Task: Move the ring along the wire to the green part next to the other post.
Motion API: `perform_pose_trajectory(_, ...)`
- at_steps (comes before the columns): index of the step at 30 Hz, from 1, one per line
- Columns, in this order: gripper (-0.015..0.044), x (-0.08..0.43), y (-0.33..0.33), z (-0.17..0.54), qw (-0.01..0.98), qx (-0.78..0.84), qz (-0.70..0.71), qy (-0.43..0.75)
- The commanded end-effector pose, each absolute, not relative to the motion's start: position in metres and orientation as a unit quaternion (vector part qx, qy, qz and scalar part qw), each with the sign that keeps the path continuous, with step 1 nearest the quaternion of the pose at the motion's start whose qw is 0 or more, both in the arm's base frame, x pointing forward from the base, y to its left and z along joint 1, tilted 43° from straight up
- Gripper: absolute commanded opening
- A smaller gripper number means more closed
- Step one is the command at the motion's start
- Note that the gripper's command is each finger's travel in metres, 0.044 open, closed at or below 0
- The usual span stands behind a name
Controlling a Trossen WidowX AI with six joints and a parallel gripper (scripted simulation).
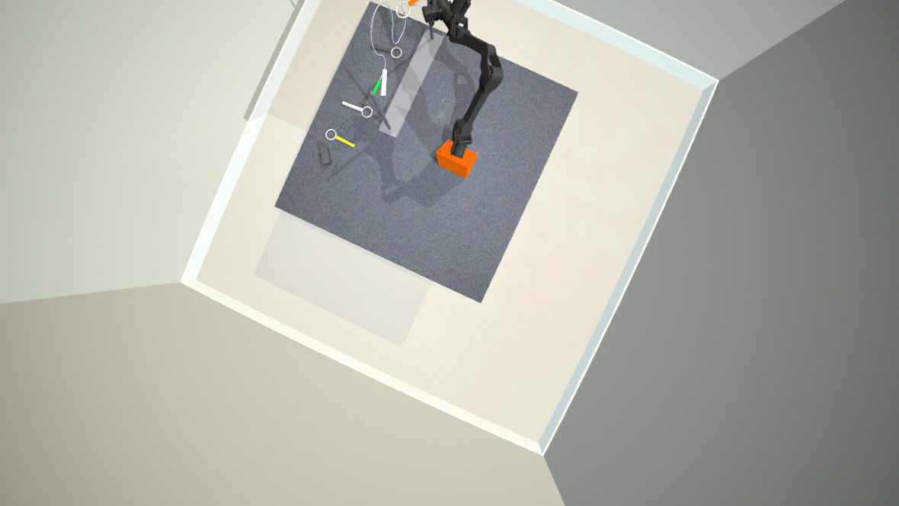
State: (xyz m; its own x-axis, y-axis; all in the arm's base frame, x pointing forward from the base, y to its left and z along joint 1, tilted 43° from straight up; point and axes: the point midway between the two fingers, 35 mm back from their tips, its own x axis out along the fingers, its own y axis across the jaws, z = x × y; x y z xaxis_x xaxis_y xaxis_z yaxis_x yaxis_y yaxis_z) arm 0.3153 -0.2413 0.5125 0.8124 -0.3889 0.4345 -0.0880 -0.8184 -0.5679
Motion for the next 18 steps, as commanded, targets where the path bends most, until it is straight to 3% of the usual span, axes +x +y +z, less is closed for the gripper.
perform_pose_trajectory(1, -0.0150, 0.316, -0.241, 0.512, 0.249, -0.921, -0.274, 0.124)
perform_pose_trajectory(18, -0.0150, 0.311, -0.267, 0.495, 0.306, -0.900, -0.278, 0.136)
